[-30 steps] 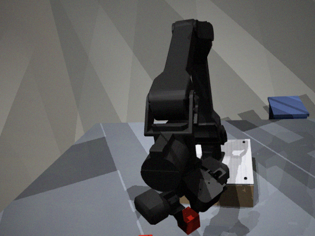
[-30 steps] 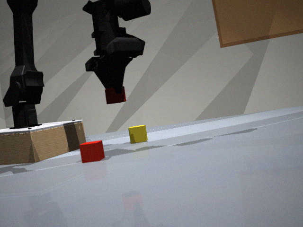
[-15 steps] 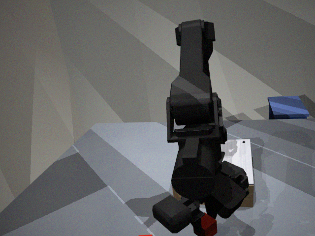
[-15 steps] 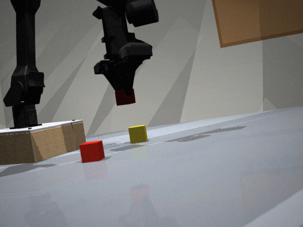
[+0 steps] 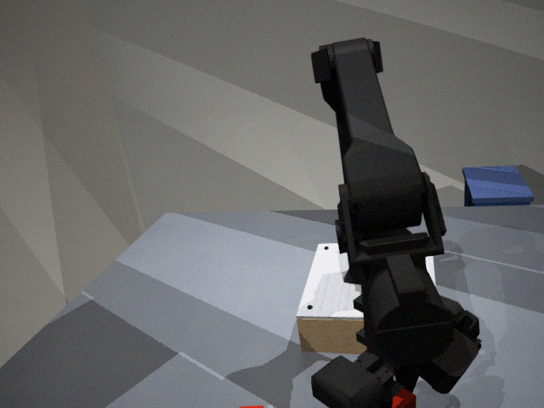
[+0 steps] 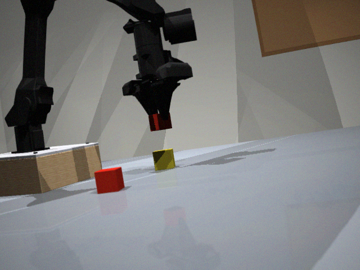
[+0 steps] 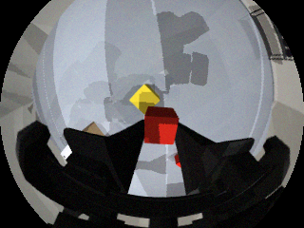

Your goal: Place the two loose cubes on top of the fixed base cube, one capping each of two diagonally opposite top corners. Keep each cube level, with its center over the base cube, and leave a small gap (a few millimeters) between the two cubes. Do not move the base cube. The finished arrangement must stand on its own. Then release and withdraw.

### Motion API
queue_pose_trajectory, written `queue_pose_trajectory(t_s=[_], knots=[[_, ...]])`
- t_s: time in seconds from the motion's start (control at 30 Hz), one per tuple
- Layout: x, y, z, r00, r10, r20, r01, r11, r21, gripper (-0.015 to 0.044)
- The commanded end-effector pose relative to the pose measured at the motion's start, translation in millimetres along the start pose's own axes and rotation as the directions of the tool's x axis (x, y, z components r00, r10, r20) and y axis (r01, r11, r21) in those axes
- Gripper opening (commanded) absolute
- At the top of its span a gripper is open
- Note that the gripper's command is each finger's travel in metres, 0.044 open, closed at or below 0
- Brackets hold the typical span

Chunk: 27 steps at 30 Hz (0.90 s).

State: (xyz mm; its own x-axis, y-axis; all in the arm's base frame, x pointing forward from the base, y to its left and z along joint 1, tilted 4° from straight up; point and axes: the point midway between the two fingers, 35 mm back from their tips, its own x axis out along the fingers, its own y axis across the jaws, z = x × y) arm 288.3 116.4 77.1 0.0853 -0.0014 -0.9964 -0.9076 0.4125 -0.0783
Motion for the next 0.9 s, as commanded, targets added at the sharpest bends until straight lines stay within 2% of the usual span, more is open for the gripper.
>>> queue_pose_trajectory(t_s=[0.0,0.37,0.87], knots=[[5.2,7.4,12.0,1.000,-0.003,-0.002,0.003,1.000,-0.013,0.0105],[14.3,28.6,36.1,1.000,0.000,0.000,0.000,0.999,-0.043,0.0105],[18.2,28.9,36.6,1.000,0.000,0.000,0.000,0.999,-0.043,0.0105]])
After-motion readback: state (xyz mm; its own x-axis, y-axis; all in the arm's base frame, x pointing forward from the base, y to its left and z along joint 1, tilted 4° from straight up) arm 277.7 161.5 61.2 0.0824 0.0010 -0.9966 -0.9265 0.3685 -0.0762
